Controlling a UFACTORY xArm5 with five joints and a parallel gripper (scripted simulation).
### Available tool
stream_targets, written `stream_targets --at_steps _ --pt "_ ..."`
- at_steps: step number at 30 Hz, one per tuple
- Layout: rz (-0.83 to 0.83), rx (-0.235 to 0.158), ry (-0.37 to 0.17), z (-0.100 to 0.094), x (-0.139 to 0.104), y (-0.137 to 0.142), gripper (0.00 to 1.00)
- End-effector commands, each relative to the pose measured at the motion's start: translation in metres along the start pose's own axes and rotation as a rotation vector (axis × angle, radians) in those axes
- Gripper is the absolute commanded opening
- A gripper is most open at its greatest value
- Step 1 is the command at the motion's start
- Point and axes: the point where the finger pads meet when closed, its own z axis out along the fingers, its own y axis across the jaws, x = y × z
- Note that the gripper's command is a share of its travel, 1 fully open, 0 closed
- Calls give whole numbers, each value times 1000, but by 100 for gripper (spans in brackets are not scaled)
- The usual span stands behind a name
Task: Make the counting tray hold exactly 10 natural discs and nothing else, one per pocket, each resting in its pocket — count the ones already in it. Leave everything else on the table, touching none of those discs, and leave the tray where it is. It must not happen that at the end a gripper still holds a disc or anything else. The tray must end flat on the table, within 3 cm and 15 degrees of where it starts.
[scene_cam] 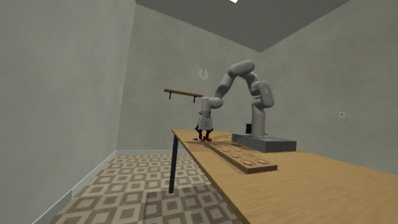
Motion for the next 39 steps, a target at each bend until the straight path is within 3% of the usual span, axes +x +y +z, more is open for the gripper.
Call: stream_targets --at_steps 1,12,13,39 --pt "0 8 2 15 2 -6 47" --pt "0 8 2 15 2 -6 47" --pt "0 8 2 15 2 -6 0" --pt "0 8 2 15 2 -6 0"
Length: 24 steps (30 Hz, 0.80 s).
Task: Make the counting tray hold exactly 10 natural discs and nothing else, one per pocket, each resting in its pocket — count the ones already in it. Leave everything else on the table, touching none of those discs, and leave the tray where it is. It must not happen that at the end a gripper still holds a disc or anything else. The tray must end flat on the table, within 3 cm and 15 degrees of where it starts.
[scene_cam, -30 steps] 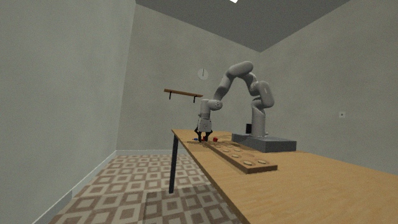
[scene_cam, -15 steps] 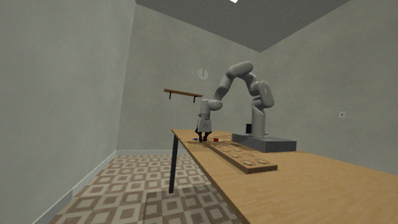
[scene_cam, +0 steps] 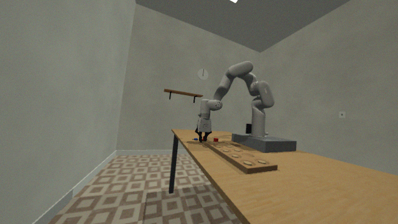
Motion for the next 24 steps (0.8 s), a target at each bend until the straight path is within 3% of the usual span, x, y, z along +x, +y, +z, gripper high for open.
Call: stream_targets --at_steps 1,9,13,17,19,21,24 --pt "0 3 1 -1 0 -1 0" --pt "0 3 1 -4 0 -1 0" --pt "0 3 1 -43 -1 -2 0" --pt "0 2 1 -67 -1 -2 0" --pt "0 2 1 -67 -1 -2 0" --pt "0 2 0 -90 -2 -2 0" --pt "0 2 0 -101 -2 -1 0"
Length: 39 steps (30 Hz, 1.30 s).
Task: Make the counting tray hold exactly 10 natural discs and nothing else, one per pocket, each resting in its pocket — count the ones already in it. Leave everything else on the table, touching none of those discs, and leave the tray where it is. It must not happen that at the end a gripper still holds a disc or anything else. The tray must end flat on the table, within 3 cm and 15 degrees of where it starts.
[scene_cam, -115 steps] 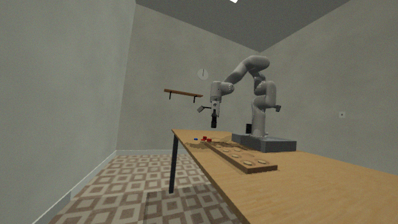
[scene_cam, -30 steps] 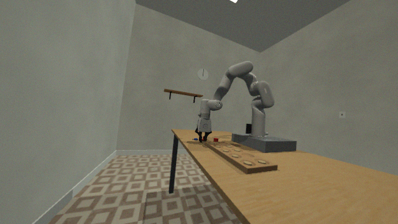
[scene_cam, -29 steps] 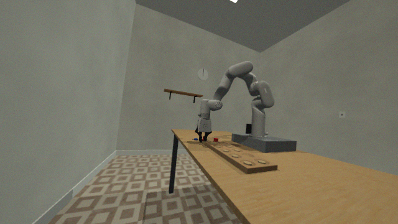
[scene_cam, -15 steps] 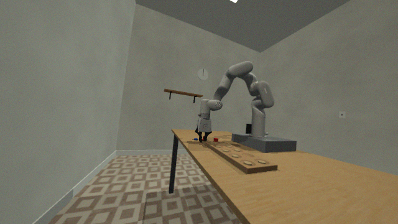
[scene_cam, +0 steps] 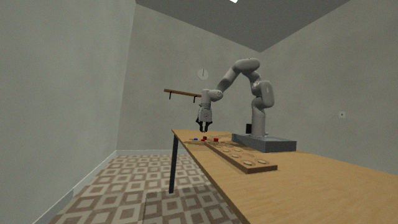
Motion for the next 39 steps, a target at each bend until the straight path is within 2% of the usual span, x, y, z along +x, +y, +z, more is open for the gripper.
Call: stream_targets --at_steps 1,4,6,10,12,13,19,27,29,30,39 --pt "0 3 1 -28 -1 0 0" --pt "0 2 0 -28 -12 -1 0" --pt "0 1 0 -29 -43 -2 0" --pt "0 0 0 -29 -67 -2 0" --pt "0 0 0 -29 -67 -2 0" --pt "0 -1 0 -30 -89 0 0" --pt "0 -3 0 -30 -129 6 0" --pt "0 -6 1 -31 -186 22 0" --pt "0 -6 1 -31 -186 22 0" --pt "0 -7 1 -32 -206 30 0" --pt "0 -10 4 -33 -261 58 0"
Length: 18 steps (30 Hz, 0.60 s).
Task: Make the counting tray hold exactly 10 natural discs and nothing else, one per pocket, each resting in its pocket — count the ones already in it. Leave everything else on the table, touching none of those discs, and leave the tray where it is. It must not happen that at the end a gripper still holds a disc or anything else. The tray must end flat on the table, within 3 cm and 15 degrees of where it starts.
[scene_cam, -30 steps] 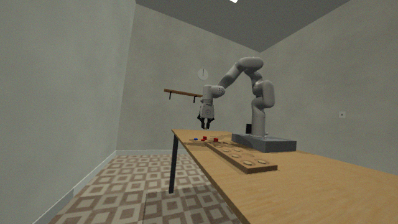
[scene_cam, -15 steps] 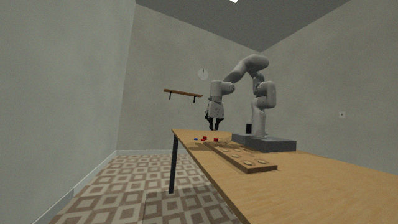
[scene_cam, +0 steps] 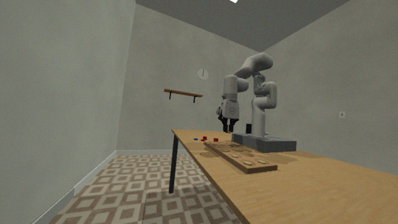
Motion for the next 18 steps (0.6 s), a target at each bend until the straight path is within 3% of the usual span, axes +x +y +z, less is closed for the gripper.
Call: stream_targets --at_steps 1,5,7,11,15,18 --pt "3 3 0 -2 -38 18 0" --pt "3 2 2 -3 -62 34 0" --pt "3 2 2 -3 -62 34 0" --pt "3 0 4 -3 -91 57 0" --pt "3 0 4 -1 -92 59 0" --pt "3 0 4 18 -93 58 0"
